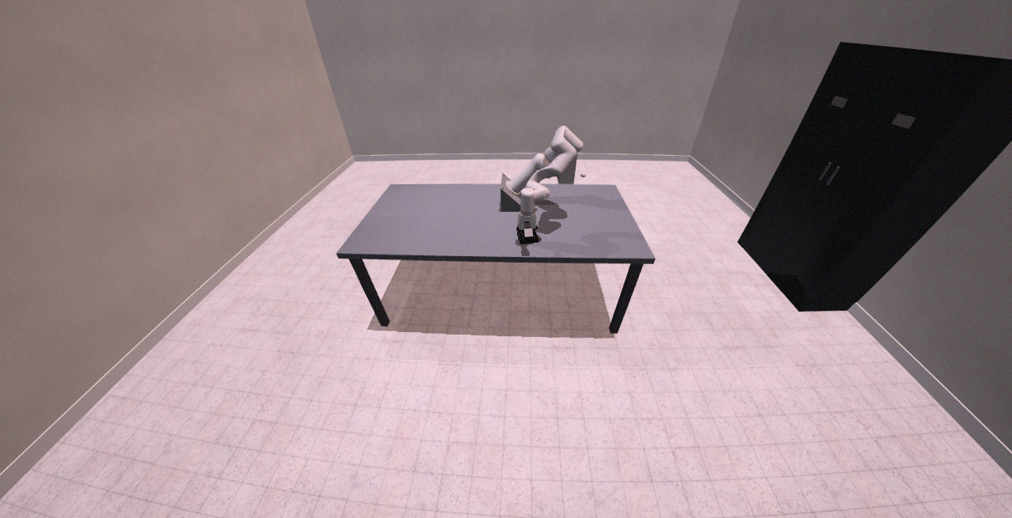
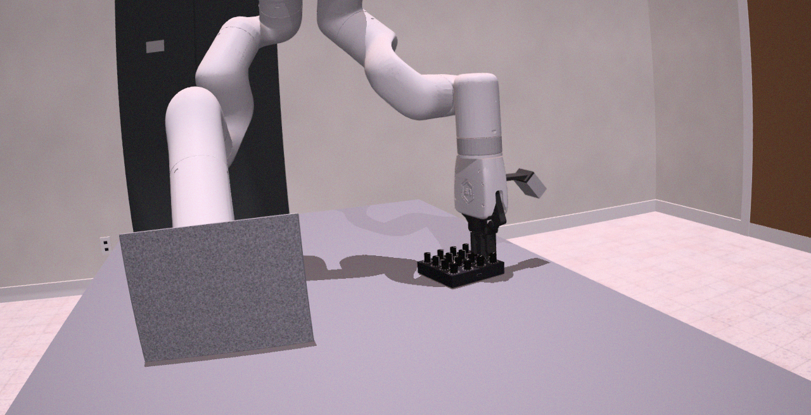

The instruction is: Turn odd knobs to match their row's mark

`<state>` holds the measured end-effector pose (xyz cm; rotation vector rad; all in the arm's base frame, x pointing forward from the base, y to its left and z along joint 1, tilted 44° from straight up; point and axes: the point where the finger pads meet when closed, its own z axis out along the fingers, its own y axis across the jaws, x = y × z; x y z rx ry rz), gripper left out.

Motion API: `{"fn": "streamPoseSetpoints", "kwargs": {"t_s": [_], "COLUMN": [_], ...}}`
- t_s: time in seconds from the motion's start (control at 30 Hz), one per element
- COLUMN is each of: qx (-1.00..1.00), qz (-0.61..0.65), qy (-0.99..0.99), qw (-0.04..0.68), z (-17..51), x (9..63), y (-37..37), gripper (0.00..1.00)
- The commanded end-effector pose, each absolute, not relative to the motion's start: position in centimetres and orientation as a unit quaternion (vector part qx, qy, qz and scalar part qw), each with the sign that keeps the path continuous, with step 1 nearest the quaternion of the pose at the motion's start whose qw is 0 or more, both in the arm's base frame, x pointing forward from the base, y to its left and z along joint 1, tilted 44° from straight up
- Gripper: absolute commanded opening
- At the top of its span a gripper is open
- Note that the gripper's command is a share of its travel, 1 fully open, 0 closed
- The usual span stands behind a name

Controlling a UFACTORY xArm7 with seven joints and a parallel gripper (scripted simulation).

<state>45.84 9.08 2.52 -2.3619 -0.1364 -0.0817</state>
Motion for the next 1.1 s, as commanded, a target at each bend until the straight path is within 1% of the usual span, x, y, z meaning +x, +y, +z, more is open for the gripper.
{"fn": "streamPoseSetpoints", "kwargs": {"t_s": [0.0, 0.67, 1.07], "qx": [-0.924, -0.924, -0.924], "qz": [-0.034, -0.034, -0.034], "qy": [-0.052, -0.052, -0.052], "qw": [0.376, 0.376, 0.376], "z": [2.6, 2.7, 4.2], "x": [46.0, 46.0, 45.9], "y": [8.9, 8.8, 7.2], "gripper": [0.19, 0.19, 0.19]}}
